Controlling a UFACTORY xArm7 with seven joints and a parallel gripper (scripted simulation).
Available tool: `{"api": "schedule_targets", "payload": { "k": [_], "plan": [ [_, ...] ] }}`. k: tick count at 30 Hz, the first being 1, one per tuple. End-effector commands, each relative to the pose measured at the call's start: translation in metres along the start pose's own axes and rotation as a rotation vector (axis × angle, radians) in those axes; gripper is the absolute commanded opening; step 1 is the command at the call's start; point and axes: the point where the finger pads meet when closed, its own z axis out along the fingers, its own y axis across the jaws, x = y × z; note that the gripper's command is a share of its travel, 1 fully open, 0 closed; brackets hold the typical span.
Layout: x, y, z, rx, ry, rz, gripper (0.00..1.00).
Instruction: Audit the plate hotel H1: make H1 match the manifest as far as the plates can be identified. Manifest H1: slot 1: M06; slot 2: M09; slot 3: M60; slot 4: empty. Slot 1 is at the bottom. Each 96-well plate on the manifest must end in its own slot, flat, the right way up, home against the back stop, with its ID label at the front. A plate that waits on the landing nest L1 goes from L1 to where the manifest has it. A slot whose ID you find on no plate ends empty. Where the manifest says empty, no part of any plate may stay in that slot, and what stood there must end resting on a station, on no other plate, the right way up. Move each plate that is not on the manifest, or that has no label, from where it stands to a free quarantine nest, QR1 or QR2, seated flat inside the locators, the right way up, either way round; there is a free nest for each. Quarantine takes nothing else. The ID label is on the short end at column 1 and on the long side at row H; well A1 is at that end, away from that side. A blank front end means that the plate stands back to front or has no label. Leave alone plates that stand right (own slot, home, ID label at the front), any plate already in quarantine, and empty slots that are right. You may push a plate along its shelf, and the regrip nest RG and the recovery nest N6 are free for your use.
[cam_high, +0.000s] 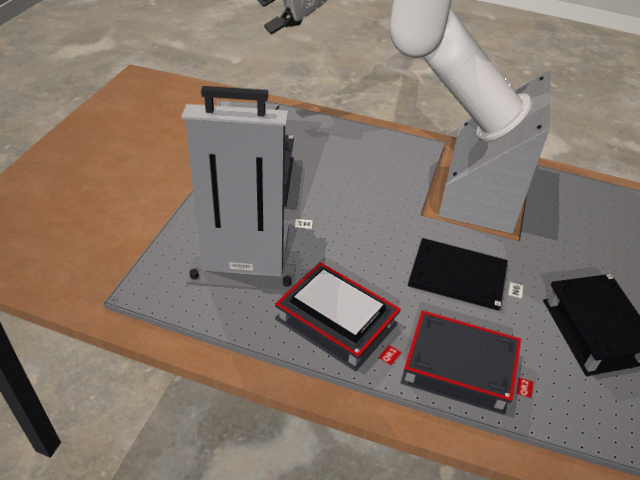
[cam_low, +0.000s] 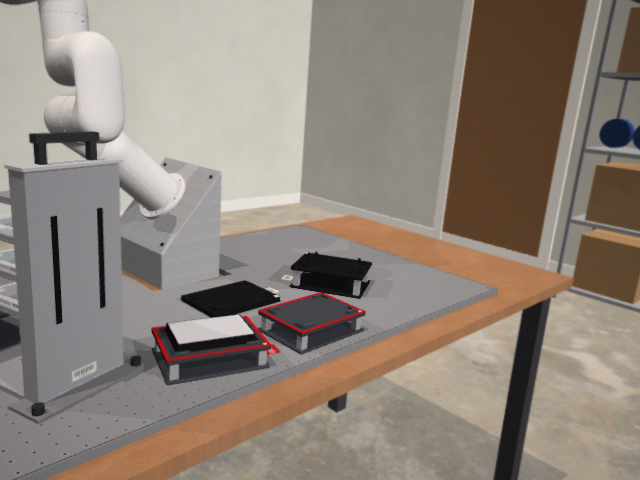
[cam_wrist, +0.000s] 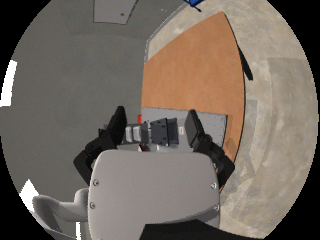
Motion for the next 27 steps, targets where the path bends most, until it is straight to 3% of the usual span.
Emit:
{"api": "schedule_targets", "payload": {
  "k": [1, 17, 27],
  "plan": [
    [0.001, 0.000, -0.001, 0.000, 0.001, -0.003, 1.00],
    [0.001, 0.000, -0.001, 0.000, 0.001, -0.003, 1.00],
    [0.010, -0.030, -0.013, -0.001, 0.001, -0.003, 1.00]
  ]
}}
